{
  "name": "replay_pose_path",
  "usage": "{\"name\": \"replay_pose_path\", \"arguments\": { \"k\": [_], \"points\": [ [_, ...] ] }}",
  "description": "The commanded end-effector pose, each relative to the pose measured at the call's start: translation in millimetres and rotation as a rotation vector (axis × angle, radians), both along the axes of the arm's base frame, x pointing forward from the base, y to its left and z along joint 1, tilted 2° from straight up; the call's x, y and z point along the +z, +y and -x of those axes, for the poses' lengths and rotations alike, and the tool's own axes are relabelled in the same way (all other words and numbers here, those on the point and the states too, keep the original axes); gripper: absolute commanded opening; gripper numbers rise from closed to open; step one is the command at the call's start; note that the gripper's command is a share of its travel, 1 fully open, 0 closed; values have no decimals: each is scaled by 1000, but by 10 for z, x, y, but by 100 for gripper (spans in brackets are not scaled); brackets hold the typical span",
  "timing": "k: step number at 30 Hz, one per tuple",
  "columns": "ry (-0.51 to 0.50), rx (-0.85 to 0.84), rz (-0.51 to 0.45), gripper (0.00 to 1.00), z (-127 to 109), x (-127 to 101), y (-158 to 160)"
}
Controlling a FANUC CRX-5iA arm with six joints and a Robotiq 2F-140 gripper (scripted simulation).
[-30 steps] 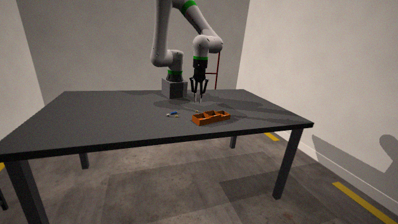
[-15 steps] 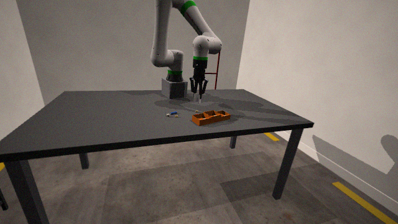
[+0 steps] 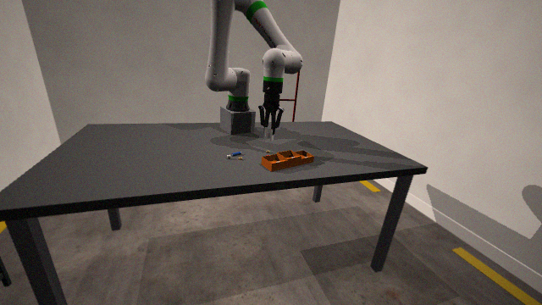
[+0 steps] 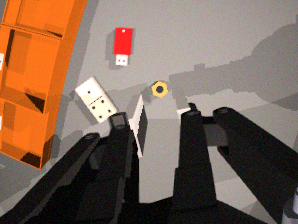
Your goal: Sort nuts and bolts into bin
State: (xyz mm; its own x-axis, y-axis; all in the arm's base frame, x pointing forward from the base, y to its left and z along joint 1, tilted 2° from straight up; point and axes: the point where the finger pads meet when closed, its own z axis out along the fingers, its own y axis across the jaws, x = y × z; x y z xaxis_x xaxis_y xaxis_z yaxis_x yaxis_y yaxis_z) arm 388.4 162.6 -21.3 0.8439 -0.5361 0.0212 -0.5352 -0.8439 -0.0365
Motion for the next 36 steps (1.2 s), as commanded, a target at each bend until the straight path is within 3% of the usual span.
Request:
{"name": "replay_pose_path", "arguments": {
  "k": [1,17,28,36],
  "points": [
    [0,0,0,19,-2,2,2],
    [0,0,0,19,-3,2,4],
    [0,0,0,19,-22,-438,14],
    [0,0,0,19,-28,-575,17]
  ]
}}
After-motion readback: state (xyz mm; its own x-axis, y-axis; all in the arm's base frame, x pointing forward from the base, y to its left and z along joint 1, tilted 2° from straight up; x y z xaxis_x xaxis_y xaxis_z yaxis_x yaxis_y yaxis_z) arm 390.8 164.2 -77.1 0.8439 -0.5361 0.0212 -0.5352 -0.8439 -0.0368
